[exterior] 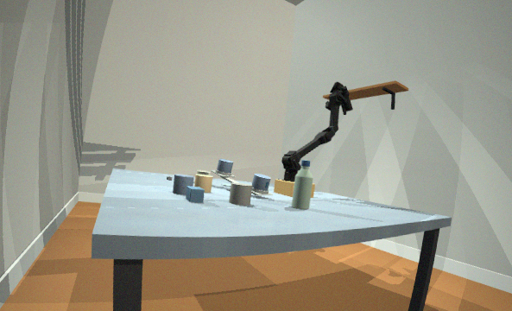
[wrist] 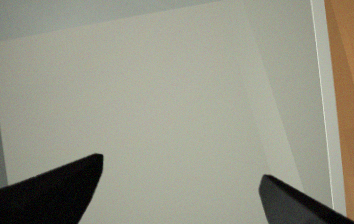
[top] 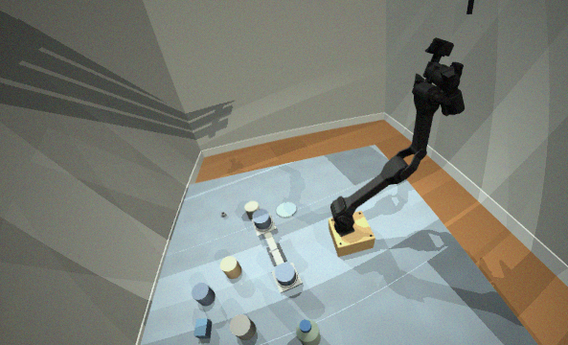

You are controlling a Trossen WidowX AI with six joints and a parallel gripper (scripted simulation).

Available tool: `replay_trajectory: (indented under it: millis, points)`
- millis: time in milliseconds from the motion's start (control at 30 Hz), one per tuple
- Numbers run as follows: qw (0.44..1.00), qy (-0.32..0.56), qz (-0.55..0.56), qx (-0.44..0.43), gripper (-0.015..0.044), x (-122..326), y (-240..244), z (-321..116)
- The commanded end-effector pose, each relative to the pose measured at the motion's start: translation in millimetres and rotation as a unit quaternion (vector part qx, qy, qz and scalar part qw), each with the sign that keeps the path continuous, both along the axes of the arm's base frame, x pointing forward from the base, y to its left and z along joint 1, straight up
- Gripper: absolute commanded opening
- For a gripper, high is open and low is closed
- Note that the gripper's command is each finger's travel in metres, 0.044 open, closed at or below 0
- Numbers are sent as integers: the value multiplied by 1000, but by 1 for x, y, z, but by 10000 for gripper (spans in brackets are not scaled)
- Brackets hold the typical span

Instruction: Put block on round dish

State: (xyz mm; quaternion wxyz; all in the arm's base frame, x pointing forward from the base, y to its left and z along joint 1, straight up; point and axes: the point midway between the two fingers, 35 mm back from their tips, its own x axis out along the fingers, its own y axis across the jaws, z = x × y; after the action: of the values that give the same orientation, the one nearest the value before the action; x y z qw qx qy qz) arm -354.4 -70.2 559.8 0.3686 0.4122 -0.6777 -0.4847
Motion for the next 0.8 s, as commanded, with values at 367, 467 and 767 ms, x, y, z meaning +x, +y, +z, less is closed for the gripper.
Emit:
replay_trajectory:
  millis: [367, 467, 767]
  points:
    - [989, 137, -61, 0, 440, 28, 8, 36]
    - [980, 182, -84, -6, 440, 39, 12, 49]
    - [938, 316, -141, -31, 440, 84, 19, 85]
